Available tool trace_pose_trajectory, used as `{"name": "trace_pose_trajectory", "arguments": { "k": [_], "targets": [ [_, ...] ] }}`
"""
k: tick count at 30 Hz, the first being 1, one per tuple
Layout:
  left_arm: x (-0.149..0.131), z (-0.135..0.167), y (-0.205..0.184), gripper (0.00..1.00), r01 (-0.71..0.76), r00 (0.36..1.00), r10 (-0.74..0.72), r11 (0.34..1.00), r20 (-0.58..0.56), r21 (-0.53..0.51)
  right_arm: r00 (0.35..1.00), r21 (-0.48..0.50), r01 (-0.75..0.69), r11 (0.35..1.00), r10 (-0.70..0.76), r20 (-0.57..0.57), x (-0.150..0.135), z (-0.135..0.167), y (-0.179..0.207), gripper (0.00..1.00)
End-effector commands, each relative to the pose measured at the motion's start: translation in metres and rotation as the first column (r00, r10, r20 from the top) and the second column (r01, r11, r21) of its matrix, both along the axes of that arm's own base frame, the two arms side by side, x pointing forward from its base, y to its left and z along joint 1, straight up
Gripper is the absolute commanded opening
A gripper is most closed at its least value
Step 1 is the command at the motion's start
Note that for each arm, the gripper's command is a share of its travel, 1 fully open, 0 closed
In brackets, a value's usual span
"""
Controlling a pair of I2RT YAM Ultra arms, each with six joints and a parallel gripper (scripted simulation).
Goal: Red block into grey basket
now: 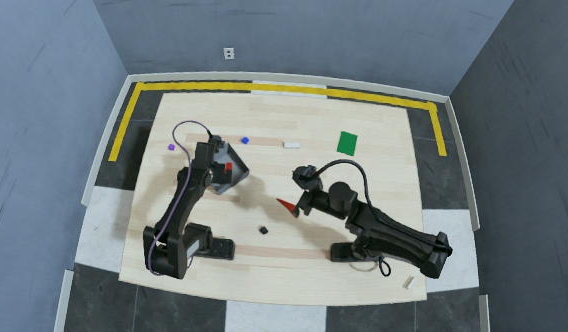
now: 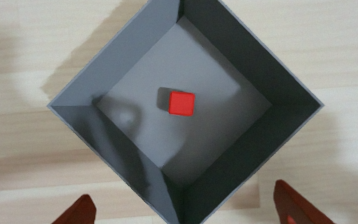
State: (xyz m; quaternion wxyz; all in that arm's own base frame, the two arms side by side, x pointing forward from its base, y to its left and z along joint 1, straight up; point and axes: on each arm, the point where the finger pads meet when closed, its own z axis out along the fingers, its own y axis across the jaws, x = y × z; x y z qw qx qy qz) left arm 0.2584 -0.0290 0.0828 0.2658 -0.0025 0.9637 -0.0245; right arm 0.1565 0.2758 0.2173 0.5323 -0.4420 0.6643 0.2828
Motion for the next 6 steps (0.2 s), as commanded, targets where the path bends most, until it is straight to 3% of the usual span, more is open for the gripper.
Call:
{"name": "trace_pose_trajectory", "arguments": {
  "k": [1,6],
  "targets": [
    [0.0057,0.0095,-0.003,1.0,0.012,0.999,-0.011,1.0,0.045,-0.012,1.0,0.038,0.007,0.999,-0.008,0.025,0.0019,0.0191,-0.0029,1.0],
    [0.0057,0.0095,-0.003,1.0,0.012,0.999,-0.011,1.0,0.045,-0.012,1.0,0.038,0.007,0.999,-0.008,0.025,0.0019,0.0191,-0.0029,1.0]
  ]
}}
